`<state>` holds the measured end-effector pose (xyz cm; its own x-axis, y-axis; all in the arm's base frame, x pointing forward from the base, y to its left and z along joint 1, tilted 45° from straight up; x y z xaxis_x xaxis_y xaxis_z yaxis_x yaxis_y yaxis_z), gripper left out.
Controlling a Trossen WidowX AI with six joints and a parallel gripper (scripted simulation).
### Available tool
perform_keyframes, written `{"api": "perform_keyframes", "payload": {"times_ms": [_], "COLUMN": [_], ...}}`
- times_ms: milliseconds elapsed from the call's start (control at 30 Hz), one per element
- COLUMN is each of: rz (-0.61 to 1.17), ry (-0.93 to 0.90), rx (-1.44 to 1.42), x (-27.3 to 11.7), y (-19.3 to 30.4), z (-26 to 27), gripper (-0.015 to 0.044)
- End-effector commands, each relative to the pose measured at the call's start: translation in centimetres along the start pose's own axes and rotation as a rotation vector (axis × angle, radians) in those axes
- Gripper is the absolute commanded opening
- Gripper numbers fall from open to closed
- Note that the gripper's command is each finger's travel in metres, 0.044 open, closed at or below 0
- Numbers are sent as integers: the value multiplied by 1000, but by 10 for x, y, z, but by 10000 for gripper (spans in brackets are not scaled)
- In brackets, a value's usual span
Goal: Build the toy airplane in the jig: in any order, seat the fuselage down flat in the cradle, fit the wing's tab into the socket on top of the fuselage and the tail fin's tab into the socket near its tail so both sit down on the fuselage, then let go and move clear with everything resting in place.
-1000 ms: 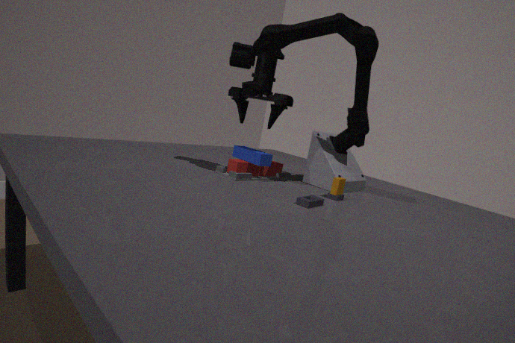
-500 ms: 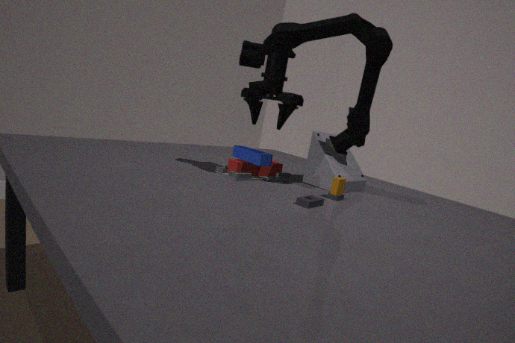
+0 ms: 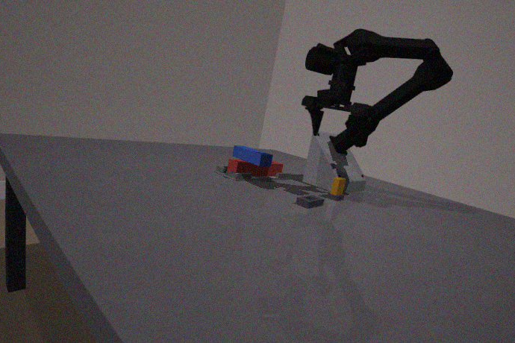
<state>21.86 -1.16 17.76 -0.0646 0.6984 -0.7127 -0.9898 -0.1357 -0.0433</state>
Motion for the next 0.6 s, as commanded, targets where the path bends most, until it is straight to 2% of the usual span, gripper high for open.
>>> {"api": "perform_keyframes", "payload": {"times_ms": [0,200,400,567], "rz": [7,8,7,7], "ry": [-12,-13,-15,-16], "rx": [-11,-14,-15,-16], "x": [8,12,65,70], "y": [31,36,37,37], "z": [29,34,35,35], "gripper": [440,440,440,440]}}
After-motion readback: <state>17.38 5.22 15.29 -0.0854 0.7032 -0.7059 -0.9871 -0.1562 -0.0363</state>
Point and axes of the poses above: the point midway between the two fingers, 35 mm back from their tips, its own x axis out along the fingers, its own z axis across the jaws, y = z × x, the point moved 9 cm from there along -x, back along the fingers, and after that the axes turned 2 degrees about x, right-handed, at the moved point
